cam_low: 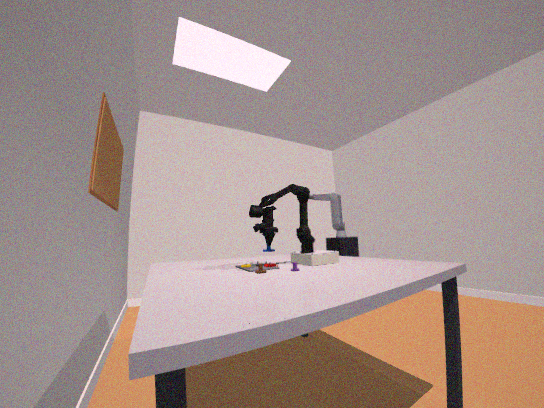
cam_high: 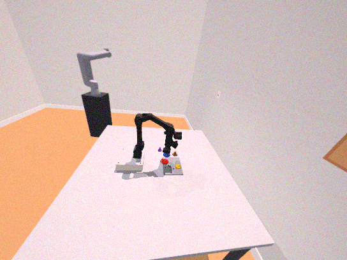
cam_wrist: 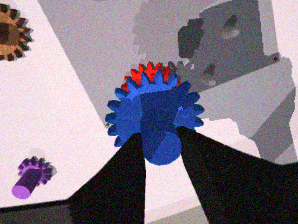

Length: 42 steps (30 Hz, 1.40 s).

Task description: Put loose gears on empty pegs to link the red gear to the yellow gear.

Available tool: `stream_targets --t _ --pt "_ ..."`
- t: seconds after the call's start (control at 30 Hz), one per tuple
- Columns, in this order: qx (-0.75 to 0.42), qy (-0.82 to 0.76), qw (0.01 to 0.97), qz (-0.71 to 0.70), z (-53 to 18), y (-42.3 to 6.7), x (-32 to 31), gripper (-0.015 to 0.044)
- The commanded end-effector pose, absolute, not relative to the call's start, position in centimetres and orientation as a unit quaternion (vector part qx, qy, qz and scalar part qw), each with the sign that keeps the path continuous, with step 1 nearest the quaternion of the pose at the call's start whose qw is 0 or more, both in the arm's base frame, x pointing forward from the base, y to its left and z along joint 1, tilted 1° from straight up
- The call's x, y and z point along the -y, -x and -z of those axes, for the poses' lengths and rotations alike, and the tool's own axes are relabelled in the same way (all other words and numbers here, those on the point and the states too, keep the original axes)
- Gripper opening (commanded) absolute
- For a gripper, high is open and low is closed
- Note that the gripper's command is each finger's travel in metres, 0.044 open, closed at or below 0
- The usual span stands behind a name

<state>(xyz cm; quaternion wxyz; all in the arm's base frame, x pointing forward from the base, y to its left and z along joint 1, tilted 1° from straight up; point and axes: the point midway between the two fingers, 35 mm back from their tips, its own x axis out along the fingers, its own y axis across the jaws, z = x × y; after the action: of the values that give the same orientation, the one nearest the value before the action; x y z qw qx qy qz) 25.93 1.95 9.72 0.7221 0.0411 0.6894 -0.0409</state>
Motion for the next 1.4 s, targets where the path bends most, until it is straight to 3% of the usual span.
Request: stream_targets --t 0.0,1.37 --pt "-0.691 -0.04 0.72 0.038 -9.3 -25.8 -1.4 0.0" --pt "-0.691 -0.036 0.721 0.04 -6.8 -25.4 4.6 0.0"
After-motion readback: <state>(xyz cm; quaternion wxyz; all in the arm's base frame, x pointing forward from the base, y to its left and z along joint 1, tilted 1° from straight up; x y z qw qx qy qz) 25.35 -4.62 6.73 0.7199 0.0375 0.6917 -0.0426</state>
